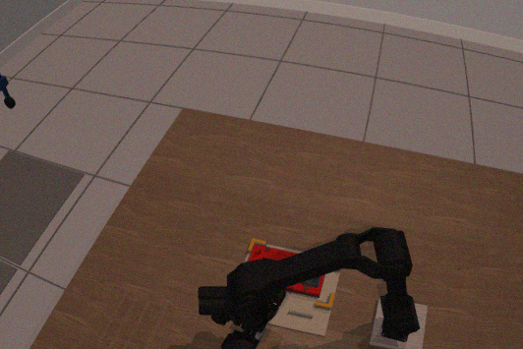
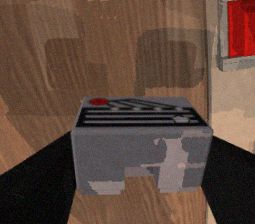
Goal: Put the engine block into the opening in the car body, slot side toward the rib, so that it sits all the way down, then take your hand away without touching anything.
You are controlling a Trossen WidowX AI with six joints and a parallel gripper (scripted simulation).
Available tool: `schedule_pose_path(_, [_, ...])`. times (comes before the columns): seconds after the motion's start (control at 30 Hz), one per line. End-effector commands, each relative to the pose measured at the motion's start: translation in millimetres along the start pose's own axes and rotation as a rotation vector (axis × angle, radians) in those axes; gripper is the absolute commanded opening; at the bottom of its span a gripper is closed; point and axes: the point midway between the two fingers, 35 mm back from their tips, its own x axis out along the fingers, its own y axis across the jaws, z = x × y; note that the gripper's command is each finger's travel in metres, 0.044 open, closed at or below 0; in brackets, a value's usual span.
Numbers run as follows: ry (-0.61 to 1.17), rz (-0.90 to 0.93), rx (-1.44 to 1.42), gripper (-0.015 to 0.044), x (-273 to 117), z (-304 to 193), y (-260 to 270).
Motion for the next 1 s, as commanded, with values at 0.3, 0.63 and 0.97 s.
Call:
schedule_pose_path(0.3, [0.007, 0.000, 0.006, 0.0000, 22.0, -1.9, -0.4])
schedule_pose_path(0.63, [0.007, 0.000, 0.006, 0.0000, 35.4, -2.1, -0.4])
schedule_pose_path(0.97, [0.007, 0.000, 0.006, 0.0000, 50.5, -2.3, -0.5])
